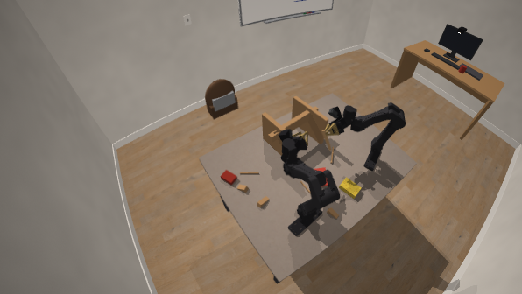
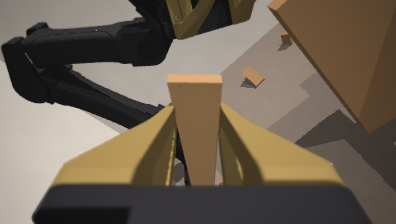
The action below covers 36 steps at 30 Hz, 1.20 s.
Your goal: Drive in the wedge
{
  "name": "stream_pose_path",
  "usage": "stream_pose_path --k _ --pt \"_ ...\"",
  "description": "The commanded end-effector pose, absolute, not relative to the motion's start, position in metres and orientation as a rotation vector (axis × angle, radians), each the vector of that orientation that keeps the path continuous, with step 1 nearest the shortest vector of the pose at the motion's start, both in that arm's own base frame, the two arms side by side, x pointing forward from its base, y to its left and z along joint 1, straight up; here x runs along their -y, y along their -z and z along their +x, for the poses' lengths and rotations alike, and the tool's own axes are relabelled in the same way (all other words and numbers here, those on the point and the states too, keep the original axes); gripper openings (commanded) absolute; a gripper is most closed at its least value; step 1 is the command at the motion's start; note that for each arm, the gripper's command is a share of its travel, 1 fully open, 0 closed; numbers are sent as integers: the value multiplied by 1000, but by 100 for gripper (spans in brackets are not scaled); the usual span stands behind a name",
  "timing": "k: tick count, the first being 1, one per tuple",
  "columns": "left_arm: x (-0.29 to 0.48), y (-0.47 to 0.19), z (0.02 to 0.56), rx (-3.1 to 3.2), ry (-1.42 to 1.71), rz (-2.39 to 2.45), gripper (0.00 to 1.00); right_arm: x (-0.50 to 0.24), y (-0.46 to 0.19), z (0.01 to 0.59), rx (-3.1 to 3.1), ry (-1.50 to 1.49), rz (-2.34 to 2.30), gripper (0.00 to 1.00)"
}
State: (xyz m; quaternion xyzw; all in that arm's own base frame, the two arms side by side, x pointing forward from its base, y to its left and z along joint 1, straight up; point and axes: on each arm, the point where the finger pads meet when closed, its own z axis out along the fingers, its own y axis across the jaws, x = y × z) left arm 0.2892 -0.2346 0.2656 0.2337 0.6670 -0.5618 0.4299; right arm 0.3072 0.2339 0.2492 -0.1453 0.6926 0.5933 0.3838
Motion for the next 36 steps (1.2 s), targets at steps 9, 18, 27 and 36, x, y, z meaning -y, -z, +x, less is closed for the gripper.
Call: stream_pose_path --k 9,18,27,36 --pt "196 -310 341 -1603 1057 443 42 -233 -275 314 -1688 -1486 -414 1" --pt "155 -338 370 -1580 796 325 42 -233 -275 314 -1688 -1486 -414 1" --pt "112 -362 385 -1567 557 229 42 -233 -275 314 -1688 -1486 -414 1" --pt "52 -395 388 -1551 250 109 42 -233 -275 314 -1688 -1486 -414 1"
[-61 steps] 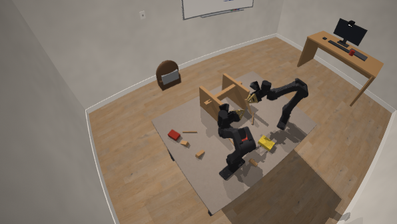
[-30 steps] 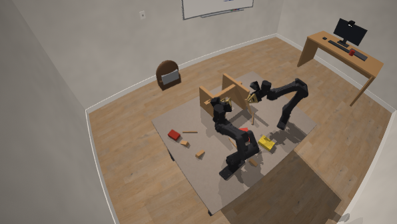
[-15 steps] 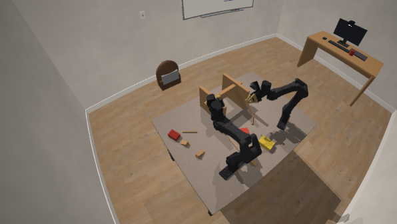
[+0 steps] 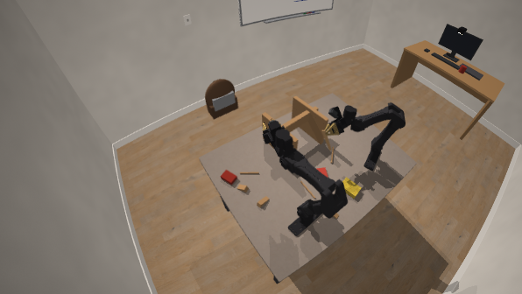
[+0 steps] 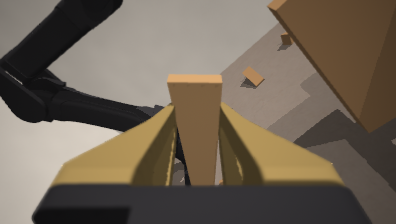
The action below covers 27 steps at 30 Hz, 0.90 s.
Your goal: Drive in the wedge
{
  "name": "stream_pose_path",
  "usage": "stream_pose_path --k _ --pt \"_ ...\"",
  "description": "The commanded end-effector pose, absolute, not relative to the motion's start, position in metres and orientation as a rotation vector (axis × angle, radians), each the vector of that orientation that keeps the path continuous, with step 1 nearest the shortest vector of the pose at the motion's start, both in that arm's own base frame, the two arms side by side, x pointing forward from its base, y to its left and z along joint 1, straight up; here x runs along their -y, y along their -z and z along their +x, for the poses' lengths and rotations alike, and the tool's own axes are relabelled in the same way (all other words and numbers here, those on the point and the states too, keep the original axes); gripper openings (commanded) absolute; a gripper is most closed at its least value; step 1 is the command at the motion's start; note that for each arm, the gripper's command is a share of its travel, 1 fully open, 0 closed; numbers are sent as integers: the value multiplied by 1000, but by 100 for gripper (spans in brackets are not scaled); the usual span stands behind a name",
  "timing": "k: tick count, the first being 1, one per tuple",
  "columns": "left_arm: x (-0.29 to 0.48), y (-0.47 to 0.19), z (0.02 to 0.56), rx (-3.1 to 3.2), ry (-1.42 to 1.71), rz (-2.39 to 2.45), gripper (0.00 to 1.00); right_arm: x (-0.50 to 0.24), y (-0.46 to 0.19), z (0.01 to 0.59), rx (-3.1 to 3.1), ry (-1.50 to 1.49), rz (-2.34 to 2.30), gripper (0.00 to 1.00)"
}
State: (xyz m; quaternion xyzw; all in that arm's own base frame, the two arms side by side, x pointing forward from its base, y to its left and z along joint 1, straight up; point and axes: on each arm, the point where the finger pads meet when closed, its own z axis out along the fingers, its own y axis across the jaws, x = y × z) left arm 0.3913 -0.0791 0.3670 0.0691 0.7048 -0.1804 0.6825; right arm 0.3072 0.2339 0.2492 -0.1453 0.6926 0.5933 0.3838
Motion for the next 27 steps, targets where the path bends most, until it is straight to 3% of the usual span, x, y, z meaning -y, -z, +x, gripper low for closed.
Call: stream_pose_path --k 1,12,27 --pt "45 -398 387 -1551 216 95 42 -233 -275 314 -1688 -1486 -414 1" --pt "-10 -423 372 -1557 -63 -11 42 -233 -275 314 -1688 -1486 -414 1" --pt "-2 -444 370 -1491 -5 -3 42 -250 -283 358 -1698 -1331 -337 1"
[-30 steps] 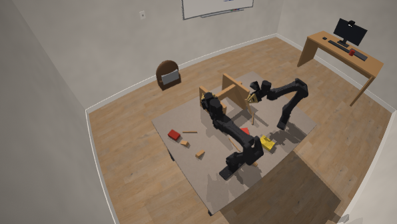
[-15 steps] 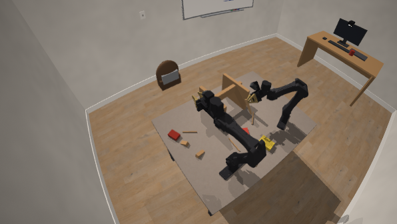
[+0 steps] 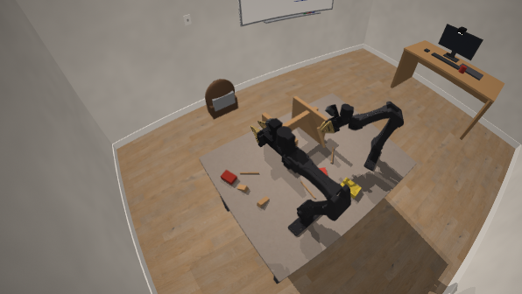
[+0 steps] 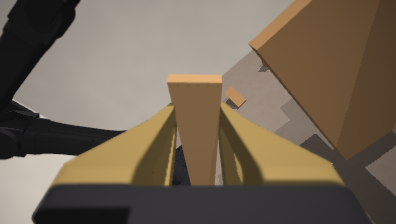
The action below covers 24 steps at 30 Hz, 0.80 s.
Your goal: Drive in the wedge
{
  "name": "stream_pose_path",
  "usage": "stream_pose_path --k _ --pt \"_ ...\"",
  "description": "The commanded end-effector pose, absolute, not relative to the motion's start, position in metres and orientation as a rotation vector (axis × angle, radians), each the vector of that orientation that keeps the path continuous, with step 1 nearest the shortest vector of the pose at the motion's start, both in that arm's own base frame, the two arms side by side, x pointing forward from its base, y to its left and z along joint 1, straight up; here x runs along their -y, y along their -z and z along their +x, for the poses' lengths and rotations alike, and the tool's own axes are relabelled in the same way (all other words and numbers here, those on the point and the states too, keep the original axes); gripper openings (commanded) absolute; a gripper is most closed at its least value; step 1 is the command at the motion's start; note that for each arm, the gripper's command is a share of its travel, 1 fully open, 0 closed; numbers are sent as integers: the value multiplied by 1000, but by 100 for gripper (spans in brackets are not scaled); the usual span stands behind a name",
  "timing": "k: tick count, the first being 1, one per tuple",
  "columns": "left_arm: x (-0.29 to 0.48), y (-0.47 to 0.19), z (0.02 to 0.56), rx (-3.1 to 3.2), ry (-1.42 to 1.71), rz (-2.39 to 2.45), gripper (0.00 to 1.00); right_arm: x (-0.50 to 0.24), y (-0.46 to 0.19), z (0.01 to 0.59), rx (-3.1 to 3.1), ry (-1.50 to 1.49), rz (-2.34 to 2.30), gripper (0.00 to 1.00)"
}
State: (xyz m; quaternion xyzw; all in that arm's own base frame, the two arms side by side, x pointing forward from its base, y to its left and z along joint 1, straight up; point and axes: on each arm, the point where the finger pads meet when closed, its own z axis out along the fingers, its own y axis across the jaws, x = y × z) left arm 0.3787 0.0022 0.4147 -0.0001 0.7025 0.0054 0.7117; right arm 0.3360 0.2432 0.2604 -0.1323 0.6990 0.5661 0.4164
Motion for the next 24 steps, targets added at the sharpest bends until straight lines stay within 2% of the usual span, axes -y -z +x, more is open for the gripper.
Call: stream_pose_path --k 1,24 --pt "-2 -444 370 -1491 -5 -2 42 -252 -286 363 -1696 -1310 -332 1" --pt "-2 -444 370 -1491 -6 -2 42 -325 -370 461 -1599 -799 -254 1"
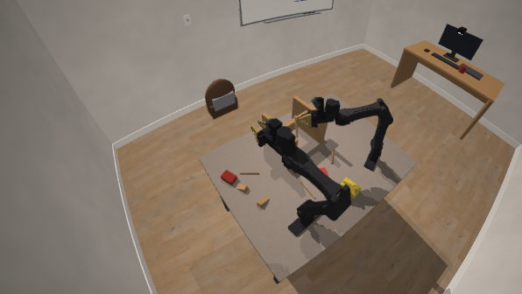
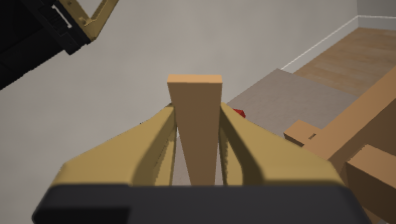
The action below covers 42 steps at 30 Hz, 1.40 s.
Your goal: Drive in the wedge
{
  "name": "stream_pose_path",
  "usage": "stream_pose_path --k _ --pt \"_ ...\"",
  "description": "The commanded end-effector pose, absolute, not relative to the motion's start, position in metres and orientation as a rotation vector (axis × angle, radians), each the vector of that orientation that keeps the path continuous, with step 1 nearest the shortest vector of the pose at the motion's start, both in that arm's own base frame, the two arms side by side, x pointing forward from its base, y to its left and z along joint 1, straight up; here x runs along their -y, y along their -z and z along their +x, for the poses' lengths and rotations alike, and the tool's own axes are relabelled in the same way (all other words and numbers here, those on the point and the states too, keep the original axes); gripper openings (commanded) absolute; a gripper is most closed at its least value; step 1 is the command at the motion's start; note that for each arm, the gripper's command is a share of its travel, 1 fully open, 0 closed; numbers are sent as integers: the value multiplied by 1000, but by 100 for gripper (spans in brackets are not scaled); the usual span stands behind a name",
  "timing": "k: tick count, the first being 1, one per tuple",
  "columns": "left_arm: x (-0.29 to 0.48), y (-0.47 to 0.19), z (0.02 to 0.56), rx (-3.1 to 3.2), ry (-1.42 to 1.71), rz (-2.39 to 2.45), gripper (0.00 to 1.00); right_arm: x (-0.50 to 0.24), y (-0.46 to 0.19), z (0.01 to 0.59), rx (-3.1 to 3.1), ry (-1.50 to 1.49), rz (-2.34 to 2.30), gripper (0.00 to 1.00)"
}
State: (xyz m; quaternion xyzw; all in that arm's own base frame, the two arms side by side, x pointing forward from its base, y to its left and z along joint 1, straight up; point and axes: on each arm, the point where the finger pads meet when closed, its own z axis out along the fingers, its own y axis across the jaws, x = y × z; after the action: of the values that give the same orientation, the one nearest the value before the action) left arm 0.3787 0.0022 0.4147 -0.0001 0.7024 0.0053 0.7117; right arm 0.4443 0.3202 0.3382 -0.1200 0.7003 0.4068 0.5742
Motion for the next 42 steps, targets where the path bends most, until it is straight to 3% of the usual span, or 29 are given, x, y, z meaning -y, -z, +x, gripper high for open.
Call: stream_pose_path --k 1,3,5,8,11,14,17,18,19,23,28,29,30,33,37,38,42 --pt "-2 -444 370 -1491 -6 -2 42 -329 -365 464 -1613 -763 -251 1" --pt "-2 -444 370 -1491 -6 -2 42 -336 -334 469 -1684 -671 -256 1" --pt "-2 -444 370 -1491 -6 -2 42 -345 -355 476 -1658 -599 -246 1" --pt "-2 -444 370 -1491 -6 -2 42 -343 -327 495 -1722 -525 -237 1" --pt "-2 -444 370 -1491 -6 -2 42 -362 -384 500 -1547 -559 -221 1" --pt "-2 -444 370 -1491 -6 -2 42 -372 -313 516 -1661 -415 -254 1" --pt "-2 -444 370 -1491 -6 -2 42 -383 -325 533 -1618 -325 -232 1" --pt "-2 -444 370 -1491 -6 -2 42 -372 -368 529 -1547 -388 -191 1" --pt "-2 -444 370 -1491 -6 -2 42 -390 -332 531 -1606 -382 -237 1" --pt "-2 -444 370 -1491 -6 -2 42 -401 -309 547 -1619 -227 -238 1" --pt "-2 -444 370 -1491 -6 -2 42 -403 -317 559 -1573 -108 -191 1" --pt "-2 -444 370 -1491 -6 -2 42 -382 -360 560 -1501 -172 -124 1" --pt "-2 -444 370 -1491 -6 -2 42 -411 -306 557 -1590 -155 -215 1" --pt "-2 -444 370 -1491 -6 -2 42 -420 -282 563 -1604 -51 -223 1" --pt "-2 -444 370 -1491 -6 -2 42 -381 -352 569 -1489 -66 -37 1" --pt "-2 -444 370 -1491 -6 -2 42 -397 -311 567 -1560 -12 -71 1" --pt "-2 -444 370 -1491 -6 -2 42 -376 -322 563 -1552 63 25 1"
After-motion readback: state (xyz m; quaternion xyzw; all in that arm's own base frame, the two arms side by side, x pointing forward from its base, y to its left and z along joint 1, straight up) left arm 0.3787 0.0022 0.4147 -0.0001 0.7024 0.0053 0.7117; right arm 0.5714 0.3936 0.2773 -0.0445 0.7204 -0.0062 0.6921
